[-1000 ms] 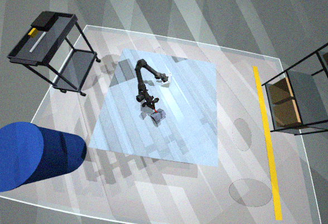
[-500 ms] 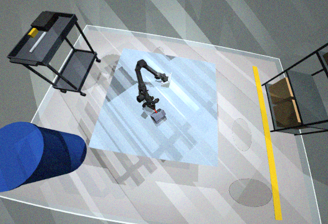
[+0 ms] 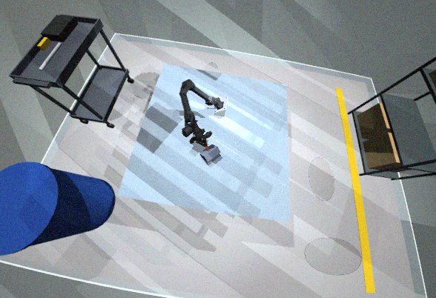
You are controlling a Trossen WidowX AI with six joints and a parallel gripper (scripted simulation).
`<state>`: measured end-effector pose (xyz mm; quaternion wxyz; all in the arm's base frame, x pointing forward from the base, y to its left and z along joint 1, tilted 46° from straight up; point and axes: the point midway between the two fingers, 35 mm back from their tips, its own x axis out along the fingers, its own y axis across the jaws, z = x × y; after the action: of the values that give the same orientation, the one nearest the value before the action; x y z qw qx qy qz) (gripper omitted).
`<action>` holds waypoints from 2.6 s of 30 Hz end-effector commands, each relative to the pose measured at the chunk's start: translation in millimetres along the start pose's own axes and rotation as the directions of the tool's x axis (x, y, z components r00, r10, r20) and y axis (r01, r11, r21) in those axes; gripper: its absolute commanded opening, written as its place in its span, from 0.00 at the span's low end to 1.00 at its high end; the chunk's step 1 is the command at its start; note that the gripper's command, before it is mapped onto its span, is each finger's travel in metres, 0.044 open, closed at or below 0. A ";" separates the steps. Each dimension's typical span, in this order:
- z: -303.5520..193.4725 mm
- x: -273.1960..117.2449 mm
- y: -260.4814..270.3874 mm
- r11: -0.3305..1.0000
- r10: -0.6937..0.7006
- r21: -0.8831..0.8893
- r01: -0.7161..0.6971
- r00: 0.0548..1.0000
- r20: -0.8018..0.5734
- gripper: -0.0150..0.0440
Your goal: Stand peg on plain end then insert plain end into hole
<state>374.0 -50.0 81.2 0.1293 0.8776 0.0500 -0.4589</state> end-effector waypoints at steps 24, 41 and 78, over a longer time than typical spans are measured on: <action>0.0 13.8 0.2 1.000 0.000 0.004 0.000 1.000 0.007 0.25; 0.4 21.2 0.7 1.000 0.000 0.004 0.000 1.000 0.007 0.25; -1.6 12.7 1.5 1.000 0.002 0.000 -0.002 1.000 0.003 1.00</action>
<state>384.6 -51.2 66.6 0.1299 0.8762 0.0490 -0.4615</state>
